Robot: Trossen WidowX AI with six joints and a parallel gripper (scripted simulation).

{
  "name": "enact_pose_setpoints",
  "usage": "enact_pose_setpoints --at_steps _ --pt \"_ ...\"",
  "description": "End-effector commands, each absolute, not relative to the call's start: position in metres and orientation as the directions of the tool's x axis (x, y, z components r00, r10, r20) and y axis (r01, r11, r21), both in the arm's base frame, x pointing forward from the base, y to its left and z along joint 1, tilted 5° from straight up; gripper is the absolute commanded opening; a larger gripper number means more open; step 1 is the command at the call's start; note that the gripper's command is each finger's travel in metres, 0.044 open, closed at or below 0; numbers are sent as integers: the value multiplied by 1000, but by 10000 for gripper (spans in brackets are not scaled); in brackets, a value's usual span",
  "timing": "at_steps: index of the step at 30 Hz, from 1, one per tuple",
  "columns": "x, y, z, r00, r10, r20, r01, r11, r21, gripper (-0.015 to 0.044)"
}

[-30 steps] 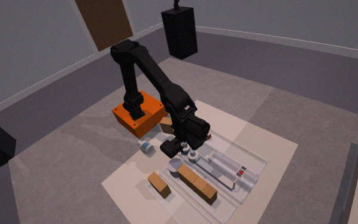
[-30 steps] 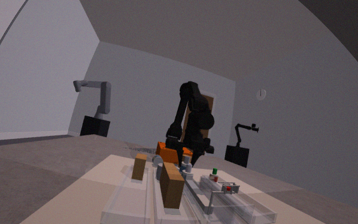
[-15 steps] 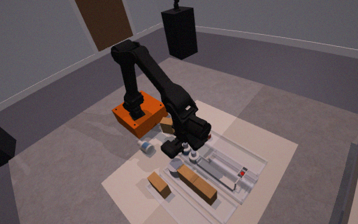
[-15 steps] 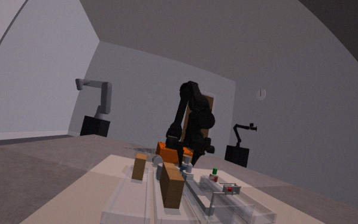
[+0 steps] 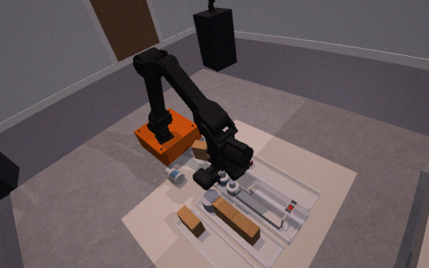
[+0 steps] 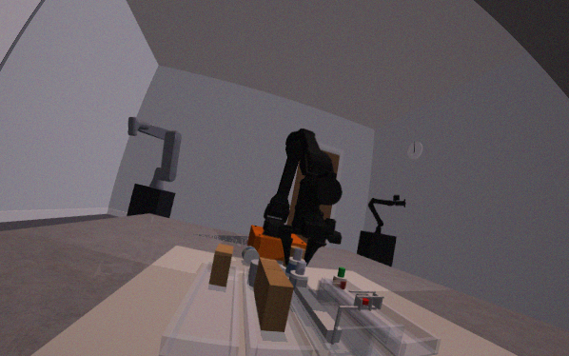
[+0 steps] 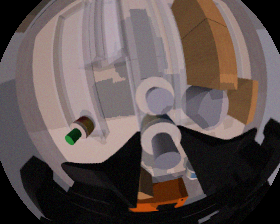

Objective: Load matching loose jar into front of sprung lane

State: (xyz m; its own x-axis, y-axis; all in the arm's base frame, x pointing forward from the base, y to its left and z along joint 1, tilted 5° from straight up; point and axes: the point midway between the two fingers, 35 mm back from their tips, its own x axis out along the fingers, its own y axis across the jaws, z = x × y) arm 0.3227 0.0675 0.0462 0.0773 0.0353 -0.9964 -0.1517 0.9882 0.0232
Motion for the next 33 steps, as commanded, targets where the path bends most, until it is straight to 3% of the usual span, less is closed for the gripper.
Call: enact_pose_setpoints --at_steps 1,33 --pt "332 69 51 109 39 -993 -156 988 21 0" --pt "335 69 50 110 39 -993 -156 988 21 0"
